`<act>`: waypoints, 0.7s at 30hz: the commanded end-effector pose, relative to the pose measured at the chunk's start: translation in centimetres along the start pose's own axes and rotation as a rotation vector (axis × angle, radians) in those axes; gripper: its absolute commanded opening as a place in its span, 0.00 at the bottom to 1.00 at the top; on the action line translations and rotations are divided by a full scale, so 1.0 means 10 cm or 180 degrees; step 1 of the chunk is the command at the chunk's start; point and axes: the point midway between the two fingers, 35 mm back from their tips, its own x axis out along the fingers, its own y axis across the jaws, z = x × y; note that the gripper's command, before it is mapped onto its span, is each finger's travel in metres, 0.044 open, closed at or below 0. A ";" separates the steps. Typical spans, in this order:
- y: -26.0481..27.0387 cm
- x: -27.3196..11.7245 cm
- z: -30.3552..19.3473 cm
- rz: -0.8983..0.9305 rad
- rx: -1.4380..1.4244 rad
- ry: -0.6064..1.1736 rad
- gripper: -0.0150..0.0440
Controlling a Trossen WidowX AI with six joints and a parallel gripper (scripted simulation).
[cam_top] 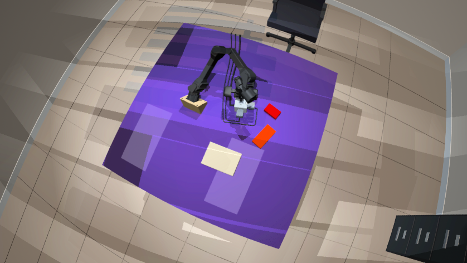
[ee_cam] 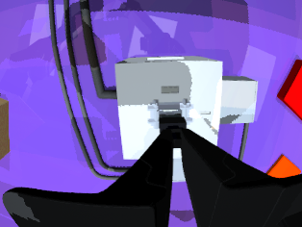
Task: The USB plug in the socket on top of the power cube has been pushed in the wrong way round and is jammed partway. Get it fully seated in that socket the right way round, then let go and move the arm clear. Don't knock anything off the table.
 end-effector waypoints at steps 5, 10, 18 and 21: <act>-0.01 0.01 0.00 -0.0013 0.0015 -0.0008 0.25; -0.01 0.02 0.00 -0.0013 0.0014 -0.0008 0.25; -0.01 0.03 0.00 -0.0013 0.0014 -0.0008 0.25; -0.01 0.03 0.00 -0.0013 0.0014 -0.0008 0.25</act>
